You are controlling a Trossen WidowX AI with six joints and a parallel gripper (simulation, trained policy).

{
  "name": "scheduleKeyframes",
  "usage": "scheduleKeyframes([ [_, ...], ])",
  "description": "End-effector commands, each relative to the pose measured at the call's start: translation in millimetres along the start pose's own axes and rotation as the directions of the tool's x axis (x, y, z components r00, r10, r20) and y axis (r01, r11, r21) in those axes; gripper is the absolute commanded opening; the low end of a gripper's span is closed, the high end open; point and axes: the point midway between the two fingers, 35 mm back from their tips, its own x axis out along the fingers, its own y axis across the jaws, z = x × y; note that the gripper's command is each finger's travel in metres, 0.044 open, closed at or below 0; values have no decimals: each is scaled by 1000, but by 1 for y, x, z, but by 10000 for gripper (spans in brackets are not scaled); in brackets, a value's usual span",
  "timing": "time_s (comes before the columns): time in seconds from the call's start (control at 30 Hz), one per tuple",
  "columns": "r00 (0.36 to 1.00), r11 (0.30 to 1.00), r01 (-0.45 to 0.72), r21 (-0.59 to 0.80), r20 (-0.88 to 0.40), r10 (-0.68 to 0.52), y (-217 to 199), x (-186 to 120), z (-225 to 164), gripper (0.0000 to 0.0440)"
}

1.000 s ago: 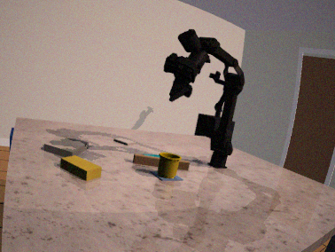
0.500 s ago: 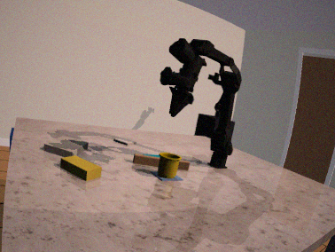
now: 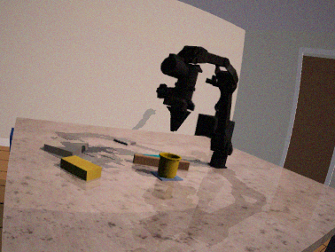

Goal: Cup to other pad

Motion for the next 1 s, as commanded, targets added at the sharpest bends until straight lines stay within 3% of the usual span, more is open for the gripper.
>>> scheduleKeyframes([
  [0.0,999,999,49,9,-10,-49,-4,9,-1,171],
  [0.47,983,983,180,45,-38,-178,-16,52,-7,194],
  [0.97,968,969,247,32,-52,-245,-26,99,-12,199],
])
